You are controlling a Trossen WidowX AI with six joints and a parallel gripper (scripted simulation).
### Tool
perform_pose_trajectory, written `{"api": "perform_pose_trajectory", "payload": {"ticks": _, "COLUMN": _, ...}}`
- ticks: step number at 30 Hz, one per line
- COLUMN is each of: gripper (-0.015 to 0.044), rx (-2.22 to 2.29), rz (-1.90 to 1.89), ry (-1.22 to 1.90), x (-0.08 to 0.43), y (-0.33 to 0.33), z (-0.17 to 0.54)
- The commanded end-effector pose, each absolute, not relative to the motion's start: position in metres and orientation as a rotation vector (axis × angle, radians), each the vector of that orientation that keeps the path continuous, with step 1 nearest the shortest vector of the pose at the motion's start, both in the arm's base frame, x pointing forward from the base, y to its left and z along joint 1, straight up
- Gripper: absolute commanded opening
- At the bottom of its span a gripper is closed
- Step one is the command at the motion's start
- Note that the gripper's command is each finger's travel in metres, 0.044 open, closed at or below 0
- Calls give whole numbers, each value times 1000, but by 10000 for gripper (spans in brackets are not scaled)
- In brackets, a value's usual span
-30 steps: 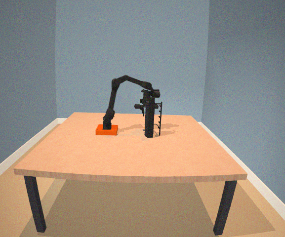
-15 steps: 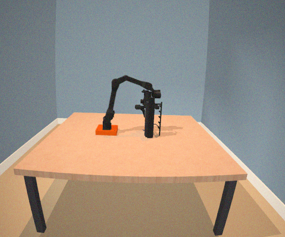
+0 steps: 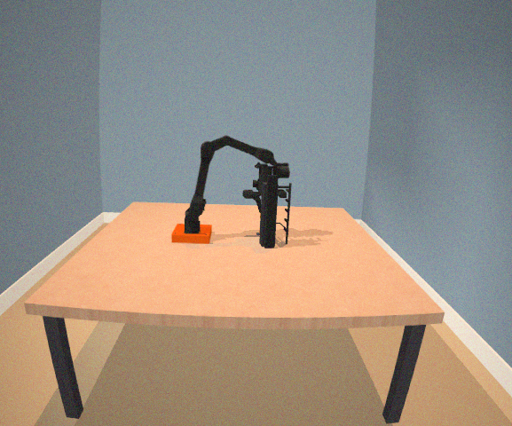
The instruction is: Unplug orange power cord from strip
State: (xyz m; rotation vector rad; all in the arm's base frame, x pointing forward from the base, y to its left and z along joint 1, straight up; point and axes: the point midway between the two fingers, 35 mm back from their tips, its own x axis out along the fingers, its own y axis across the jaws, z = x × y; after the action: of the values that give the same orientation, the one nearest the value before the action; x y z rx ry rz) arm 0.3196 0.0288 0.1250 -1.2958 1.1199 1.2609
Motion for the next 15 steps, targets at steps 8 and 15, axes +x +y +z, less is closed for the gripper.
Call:
{"api": "perform_pose_trajectory", "payload": {"ticks": 8, "gripper": 160, "rx": -1299, "rz": 1267, "ry": 1128, "x": 318, "y": 28, "z": 118}}
{"api": "perform_pose_trajectory", "payload": {"ticks": 15, "gripper": 35, "rx": -1294, "rz": 1263, "ry": 1122, "x": 319, "y": 29, "z": 120}}
